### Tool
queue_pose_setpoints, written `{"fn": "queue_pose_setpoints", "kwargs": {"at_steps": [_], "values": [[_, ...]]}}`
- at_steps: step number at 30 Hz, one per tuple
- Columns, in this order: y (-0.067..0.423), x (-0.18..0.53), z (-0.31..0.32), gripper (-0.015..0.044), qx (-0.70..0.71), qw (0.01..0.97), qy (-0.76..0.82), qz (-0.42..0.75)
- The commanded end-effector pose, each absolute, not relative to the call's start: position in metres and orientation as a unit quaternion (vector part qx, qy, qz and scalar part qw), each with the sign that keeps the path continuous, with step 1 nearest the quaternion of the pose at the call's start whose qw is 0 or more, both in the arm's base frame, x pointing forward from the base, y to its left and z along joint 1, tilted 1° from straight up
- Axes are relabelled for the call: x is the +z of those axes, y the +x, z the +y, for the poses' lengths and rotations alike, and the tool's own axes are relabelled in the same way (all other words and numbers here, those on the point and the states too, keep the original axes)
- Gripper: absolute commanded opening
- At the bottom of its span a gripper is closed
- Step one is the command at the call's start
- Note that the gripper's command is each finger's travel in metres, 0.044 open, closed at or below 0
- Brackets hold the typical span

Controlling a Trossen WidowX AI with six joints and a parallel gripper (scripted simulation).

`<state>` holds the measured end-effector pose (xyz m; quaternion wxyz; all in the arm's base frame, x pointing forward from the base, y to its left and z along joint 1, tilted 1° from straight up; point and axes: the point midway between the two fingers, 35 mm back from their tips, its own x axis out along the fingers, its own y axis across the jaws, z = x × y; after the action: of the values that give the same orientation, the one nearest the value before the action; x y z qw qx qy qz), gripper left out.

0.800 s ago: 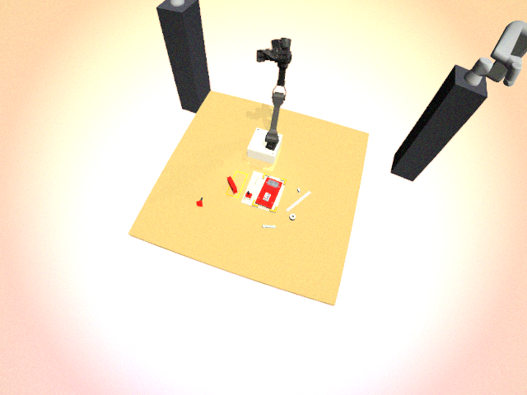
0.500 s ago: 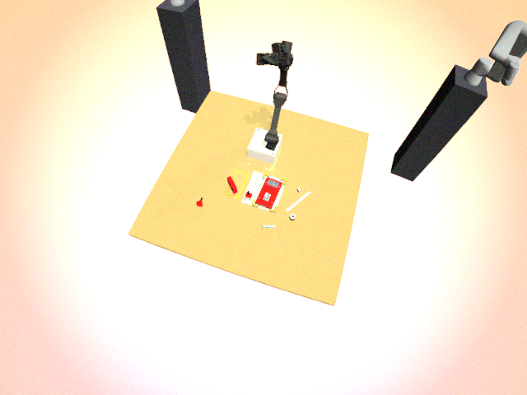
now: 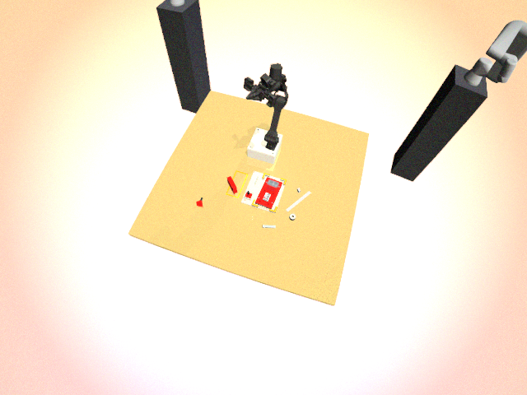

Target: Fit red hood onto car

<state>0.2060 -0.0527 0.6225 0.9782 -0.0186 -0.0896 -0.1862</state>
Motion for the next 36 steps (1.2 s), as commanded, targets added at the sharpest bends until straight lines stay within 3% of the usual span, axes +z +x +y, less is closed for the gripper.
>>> {"fn": "queue_pose_setpoints", "kwargs": {"at_steps": [1, 7, 17, 36], "values": [[0.245, 0.594, -0.057, 0.0, -0.191, 0.98, -0.057, -0.026], [0.297, 0.544, -0.067, 0.0, -0.186, 0.974, -0.107, 0.07], [0.341, 0.485, -0.071, 0.0, -0.148, 0.96, -0.166, 0.168], [0.421, 0.275, -0.117, 0.0, -0.007, 0.848, -0.275, 0.453]]}}
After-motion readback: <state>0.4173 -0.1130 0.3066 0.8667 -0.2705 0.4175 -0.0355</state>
